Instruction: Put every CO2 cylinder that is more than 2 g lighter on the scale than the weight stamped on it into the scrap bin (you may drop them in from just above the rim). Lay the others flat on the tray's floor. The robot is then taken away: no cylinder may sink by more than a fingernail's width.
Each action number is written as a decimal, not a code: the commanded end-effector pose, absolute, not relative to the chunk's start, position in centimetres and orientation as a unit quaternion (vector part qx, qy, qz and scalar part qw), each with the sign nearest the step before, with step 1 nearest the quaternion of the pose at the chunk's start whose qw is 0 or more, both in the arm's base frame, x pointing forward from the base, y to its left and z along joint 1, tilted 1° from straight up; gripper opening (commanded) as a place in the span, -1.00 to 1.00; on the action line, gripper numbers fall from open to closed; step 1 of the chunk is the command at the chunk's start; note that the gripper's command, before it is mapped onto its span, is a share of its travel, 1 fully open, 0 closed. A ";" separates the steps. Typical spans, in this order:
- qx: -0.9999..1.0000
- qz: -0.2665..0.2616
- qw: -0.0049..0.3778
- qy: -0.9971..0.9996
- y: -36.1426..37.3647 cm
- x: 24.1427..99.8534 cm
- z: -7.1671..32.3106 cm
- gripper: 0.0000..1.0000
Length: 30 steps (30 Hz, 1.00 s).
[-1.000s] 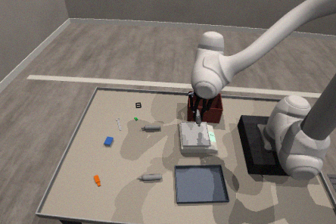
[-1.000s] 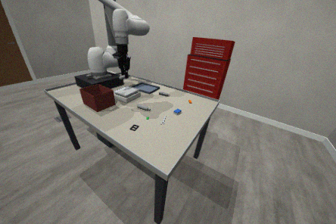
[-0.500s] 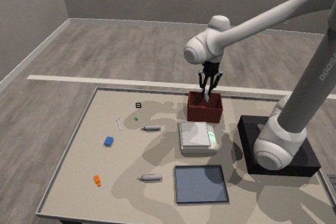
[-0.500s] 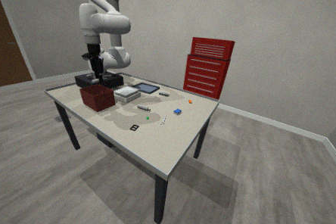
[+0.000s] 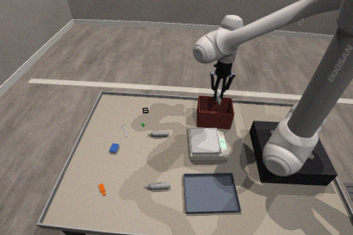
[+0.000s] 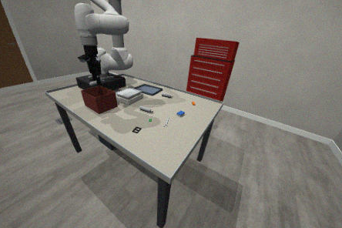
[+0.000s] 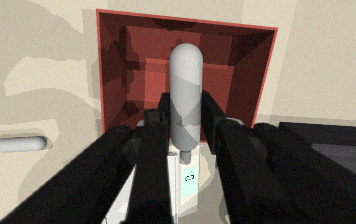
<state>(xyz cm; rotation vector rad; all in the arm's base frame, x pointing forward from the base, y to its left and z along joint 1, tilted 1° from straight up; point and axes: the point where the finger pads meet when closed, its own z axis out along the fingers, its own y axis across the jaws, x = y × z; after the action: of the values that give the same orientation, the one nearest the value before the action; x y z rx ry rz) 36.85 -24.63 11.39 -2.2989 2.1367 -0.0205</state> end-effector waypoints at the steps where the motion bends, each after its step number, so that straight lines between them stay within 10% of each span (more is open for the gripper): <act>1: -0.734 -0.007 0.004 0.679 -24.5 36.9 10.8 -0.80; 30: -0.734 -0.007 0.004 0.679 -24.6 37.0 7.6 -0.80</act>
<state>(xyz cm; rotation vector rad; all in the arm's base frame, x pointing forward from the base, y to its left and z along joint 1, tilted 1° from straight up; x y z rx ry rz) 36.89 -24.66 7.85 -2.2991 2.1367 -0.0190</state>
